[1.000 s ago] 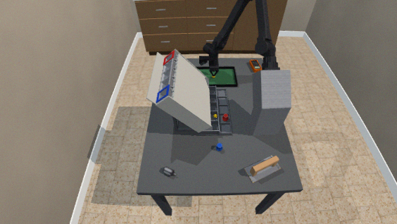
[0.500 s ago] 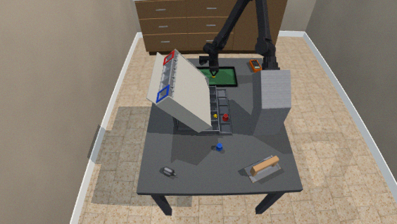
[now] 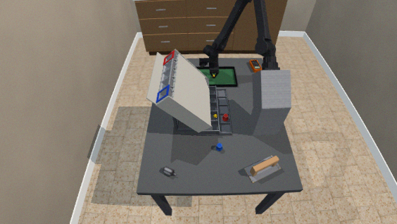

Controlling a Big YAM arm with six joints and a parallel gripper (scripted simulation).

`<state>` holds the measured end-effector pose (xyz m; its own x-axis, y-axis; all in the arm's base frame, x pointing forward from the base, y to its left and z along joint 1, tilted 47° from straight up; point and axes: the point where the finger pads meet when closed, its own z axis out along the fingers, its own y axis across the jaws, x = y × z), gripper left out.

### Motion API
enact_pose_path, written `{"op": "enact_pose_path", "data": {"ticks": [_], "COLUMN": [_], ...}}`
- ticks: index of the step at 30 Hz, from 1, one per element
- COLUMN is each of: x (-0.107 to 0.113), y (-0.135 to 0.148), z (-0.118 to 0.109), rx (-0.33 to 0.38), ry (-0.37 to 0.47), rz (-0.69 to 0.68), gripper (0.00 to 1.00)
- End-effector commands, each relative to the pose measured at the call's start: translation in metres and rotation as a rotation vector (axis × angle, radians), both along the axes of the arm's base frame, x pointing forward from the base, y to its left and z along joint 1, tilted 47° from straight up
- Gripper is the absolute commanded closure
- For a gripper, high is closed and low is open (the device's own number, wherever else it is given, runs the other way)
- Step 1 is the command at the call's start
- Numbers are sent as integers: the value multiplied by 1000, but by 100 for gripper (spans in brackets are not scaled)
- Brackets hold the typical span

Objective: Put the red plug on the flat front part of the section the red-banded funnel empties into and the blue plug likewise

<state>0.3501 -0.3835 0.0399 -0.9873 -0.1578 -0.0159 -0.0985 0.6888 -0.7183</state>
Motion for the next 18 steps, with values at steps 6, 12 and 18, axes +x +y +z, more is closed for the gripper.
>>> {"op": "enact_pose_path", "data": {"ticks": [6, 12, 18], "x": [3, 8, 7], "y": [-16, -15, -14], "z": [-4, 4, 2], "rx": [-16, -28, -26], "ry": [-11, -26, -26], "rz": [-1, 9, 6], "gripper": [44, 44, 44]}}
